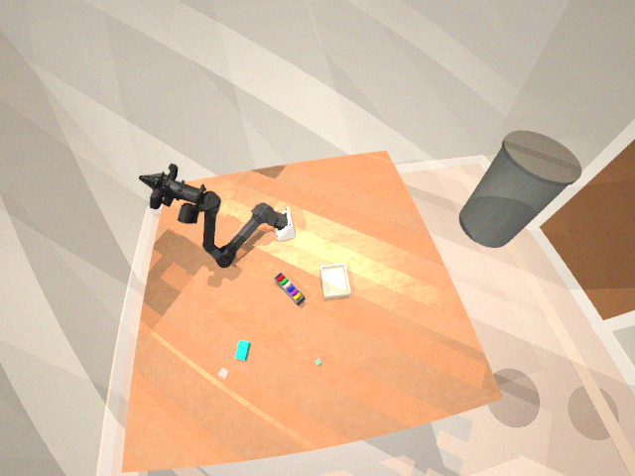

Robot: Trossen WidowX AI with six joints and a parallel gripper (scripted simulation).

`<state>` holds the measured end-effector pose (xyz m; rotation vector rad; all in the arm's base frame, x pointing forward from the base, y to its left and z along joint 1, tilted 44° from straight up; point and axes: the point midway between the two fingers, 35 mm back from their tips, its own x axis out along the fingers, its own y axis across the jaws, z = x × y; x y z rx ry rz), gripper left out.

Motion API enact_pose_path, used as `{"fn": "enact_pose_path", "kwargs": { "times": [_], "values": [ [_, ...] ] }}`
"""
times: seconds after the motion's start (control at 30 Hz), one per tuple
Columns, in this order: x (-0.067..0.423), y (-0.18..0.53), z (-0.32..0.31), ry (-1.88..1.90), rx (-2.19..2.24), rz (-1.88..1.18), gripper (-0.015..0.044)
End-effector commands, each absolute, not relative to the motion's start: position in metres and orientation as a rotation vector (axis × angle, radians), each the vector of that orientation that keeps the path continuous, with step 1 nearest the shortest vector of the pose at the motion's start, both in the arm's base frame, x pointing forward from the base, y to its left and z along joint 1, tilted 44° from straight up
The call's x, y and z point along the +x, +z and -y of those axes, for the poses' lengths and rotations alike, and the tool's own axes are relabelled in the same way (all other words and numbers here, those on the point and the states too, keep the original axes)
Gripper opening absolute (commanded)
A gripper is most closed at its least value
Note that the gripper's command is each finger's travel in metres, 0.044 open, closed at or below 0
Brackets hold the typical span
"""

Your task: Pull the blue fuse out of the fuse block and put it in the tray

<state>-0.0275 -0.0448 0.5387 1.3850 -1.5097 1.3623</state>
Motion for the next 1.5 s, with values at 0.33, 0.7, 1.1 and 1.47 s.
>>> {"fn": "enact_pose_path", "kwargs": {
  "times": [0.33, 0.7, 1.1, 1.47],
  "values": [
    [-0.084, 0.546, -0.084, 1.498, 0.803, 1.358, 0.0074],
    [-0.084, 0.523, -0.182, 1.445, 0.356, 1.244, 0.0074],
    [-0.022, 0.443, -0.312, 1.359, -0.244, 0.902, 0.0074],
    [0.088, 0.334, -0.373, 1.173, -0.858, 0.521, 0.0074]
  ]
}}
